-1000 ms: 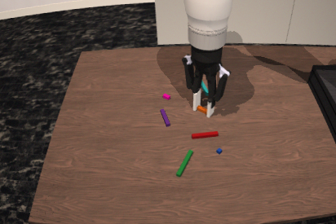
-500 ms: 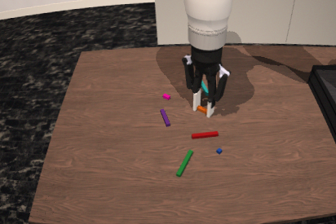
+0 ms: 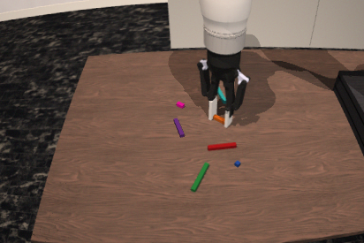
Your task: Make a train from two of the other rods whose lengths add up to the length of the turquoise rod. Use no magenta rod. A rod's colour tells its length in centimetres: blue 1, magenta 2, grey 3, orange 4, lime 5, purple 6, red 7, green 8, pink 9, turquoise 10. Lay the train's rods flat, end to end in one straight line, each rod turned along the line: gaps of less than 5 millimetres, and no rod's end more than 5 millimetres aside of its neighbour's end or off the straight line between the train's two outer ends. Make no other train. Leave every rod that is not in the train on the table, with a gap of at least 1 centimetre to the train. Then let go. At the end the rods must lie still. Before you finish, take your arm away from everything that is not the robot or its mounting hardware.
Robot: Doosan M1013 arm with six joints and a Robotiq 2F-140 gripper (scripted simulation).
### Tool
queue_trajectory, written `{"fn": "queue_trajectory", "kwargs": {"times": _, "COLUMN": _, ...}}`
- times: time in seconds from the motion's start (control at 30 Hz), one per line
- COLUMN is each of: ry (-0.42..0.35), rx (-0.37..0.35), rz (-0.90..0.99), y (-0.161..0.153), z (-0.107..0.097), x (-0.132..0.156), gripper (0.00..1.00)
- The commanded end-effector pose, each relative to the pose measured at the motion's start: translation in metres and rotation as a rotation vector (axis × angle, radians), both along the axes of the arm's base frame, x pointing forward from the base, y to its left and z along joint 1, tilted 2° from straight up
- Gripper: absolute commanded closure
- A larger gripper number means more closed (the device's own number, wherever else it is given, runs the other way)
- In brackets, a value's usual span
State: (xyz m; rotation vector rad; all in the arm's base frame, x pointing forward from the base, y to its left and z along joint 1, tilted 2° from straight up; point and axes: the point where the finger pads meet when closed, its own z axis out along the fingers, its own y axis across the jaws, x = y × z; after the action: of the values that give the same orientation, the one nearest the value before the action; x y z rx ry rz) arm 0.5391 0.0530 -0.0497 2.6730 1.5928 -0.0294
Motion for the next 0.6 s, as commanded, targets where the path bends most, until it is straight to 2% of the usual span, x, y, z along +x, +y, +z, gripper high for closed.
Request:
{"fn": "queue_trajectory", "kwargs": {"times": 0.0, "ry": 0.0, "rx": 0.0, "rz": 0.0, "y": 0.0, "z": 0.0001, "x": 0.0, "gripper": 0.73}}
{"fn": "queue_trajectory", "kwargs": {"times": 0.3, "ry": 0.0, "rx": 0.0, "rz": 0.0, "y": 0.0, "z": 0.0001, "x": 0.0, "gripper": 0.65}}
{"fn": "queue_trajectory", "kwargs": {"times": 0.57, "ry": 0.0, "rx": 0.0, "rz": 0.0, "y": 0.0, "z": 0.0001, "x": 0.0, "gripper": 0.65}}
